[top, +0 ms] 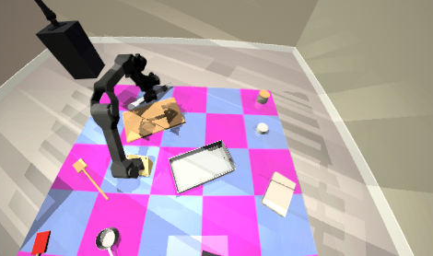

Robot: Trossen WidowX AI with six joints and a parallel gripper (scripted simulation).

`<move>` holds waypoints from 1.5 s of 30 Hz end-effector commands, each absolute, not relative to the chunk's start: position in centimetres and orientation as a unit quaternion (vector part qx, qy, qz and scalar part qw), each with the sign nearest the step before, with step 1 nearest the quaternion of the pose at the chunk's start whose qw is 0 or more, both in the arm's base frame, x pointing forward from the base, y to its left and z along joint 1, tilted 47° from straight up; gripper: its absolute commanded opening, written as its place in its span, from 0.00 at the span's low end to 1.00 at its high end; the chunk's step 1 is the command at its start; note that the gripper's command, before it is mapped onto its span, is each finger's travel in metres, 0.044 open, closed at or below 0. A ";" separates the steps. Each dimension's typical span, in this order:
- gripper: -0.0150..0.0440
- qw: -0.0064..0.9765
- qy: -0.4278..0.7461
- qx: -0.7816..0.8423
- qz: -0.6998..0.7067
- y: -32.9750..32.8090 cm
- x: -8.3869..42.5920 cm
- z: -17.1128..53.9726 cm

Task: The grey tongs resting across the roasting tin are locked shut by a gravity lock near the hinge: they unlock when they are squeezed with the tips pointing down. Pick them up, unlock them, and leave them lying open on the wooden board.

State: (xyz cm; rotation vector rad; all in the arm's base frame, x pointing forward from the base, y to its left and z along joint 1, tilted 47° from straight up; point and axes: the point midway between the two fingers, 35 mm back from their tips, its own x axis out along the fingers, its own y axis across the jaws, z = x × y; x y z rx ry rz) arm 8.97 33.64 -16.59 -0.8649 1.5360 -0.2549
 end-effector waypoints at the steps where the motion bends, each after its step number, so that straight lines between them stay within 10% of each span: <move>1: 0.00 0.603 0.697 -0.367 -0.123 33.6 9.1 -16.4; 45: 0.00 0.543 0.753 -0.340 -0.153 31.1 8.6 -19.2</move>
